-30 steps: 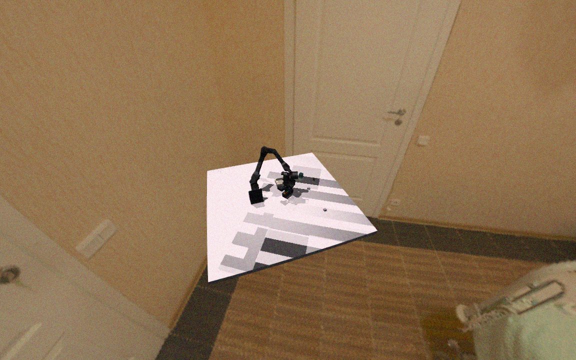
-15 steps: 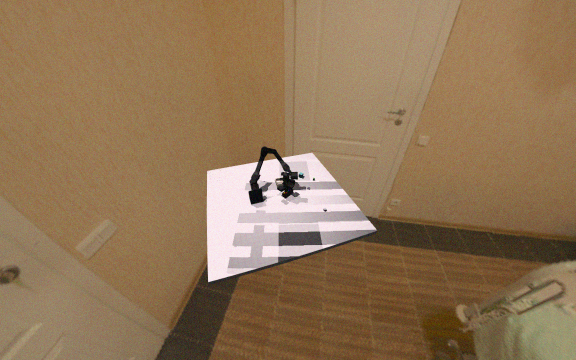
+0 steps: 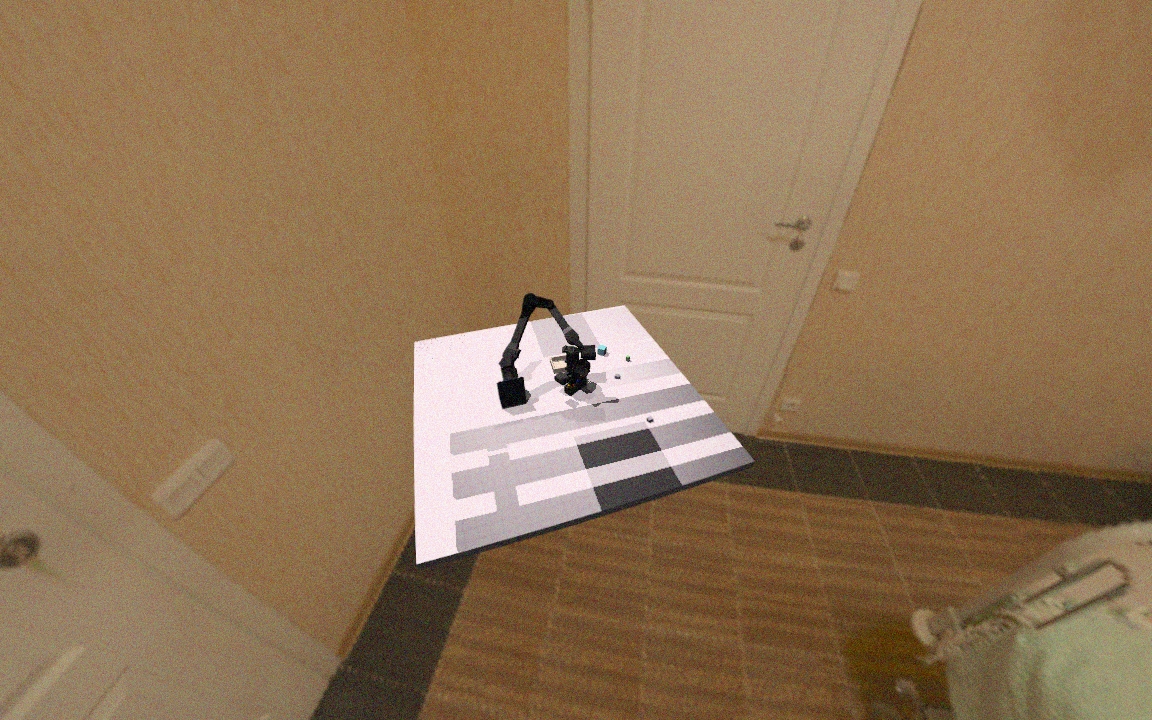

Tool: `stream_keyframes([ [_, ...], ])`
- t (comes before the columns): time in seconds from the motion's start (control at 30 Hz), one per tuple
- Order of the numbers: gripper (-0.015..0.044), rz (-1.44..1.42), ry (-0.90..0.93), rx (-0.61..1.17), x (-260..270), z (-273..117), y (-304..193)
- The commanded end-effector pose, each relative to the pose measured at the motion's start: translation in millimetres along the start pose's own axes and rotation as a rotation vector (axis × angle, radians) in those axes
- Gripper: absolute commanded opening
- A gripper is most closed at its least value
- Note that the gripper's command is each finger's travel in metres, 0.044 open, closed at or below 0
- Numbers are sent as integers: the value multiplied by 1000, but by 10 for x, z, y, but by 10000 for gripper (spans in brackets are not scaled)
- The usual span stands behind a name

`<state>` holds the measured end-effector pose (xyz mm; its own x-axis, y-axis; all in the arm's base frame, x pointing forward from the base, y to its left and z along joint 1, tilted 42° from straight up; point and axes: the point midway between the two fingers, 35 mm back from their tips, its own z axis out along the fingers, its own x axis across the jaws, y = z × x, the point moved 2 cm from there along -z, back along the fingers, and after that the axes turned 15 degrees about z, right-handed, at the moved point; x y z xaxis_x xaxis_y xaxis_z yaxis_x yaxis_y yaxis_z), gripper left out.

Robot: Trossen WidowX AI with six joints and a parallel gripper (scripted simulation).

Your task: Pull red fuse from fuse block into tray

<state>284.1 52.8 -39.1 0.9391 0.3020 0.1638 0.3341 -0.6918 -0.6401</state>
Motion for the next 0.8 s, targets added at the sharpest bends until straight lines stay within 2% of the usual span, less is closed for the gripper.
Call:
stream_keyframes([
  [0.0,69,3,2,4,2,14,-8],
  [0.33,3,0,-1,0,-2,4,-1],
  [0.77,0,0,0,0,1,-38,1],
])
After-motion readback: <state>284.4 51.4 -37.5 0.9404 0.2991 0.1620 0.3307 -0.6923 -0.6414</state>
